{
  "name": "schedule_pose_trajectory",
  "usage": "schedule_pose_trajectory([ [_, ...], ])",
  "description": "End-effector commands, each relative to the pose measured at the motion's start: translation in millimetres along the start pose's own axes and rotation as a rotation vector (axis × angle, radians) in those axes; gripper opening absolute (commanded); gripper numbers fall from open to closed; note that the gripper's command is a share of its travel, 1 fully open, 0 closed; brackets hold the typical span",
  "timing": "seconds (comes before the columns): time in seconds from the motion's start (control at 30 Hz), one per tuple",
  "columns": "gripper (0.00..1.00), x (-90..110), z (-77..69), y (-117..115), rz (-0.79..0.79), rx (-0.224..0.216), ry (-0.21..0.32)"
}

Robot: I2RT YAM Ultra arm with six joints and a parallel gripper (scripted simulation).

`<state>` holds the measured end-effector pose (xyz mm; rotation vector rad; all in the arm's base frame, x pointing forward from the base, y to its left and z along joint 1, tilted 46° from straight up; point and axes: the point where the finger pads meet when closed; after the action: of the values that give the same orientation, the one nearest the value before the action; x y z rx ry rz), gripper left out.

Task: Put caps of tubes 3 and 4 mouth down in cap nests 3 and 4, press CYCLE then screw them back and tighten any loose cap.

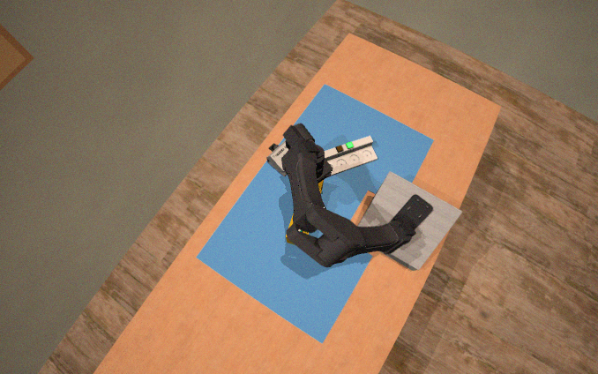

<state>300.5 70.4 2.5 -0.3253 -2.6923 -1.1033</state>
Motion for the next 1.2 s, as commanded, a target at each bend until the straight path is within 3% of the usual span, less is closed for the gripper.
schedule_pose_trajectory([
  [0.0, 0.49, -5.0, -6.3, -0.8, -0.181, -0.001, -0.022],
  [0.07, 0.49, -5.0, -6.4, -0.8, -0.254, 0.0, -0.022],
  [0.27, 0.49, -5.0, -6.9, -0.7, -0.254, 0.0, -0.022],
  [0.3, 0.0, -5.0, -6.9, -0.7, -0.254, 0.0, -0.022],
  [0.77, 0.0, -5.0, -7.0, -0.7, -0.254, 0.0, -0.022],
  [1.17, 0.0, -5.0, -7.0, -0.7, 0.246, -0.006, -0.021],
])
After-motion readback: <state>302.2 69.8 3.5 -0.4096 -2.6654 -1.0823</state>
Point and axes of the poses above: the point where the finger pads meet when closed, its own z axis out along the fingers, its own y axis across the jaws, x = y × z, and after that the axes turned 1 degree about z, right-handed
